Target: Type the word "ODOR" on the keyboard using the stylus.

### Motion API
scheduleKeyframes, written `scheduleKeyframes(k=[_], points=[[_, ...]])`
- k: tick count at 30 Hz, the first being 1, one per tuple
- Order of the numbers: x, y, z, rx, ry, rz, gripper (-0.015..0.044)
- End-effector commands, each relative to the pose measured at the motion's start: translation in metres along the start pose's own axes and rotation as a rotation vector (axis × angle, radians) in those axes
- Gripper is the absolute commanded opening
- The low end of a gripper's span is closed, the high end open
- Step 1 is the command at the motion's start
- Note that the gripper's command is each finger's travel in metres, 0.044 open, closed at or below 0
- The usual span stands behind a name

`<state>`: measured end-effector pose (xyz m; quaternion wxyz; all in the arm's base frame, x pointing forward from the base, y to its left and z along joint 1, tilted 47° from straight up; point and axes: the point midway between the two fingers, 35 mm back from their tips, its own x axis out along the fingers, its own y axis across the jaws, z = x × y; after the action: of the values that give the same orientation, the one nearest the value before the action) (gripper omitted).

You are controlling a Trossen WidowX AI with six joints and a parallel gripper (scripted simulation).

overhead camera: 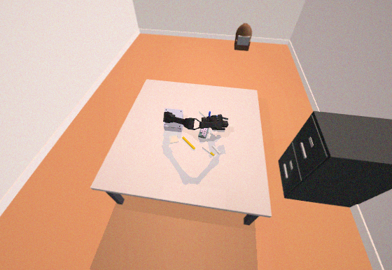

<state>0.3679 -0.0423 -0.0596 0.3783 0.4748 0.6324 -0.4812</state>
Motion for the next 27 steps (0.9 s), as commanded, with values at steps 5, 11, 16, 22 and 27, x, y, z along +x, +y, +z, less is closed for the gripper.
scheduleKeyframes(k=[5,11,16,22,27], points=[[0.0,0.002,0.0,-0.007,-0.004,0.001,0.0052],[0.0,0.003,0.001,-0.007,-0.004,0.001,0.0081],[0.002,0.003,0.003,-0.007,-0.004,0.001,0.0081],[0.004,0.003,0.007,-0.007,-0.004,0.001,0.0081],[0.006,0.003,0.01,-0.007,-0.004,0.001,0.0081]])
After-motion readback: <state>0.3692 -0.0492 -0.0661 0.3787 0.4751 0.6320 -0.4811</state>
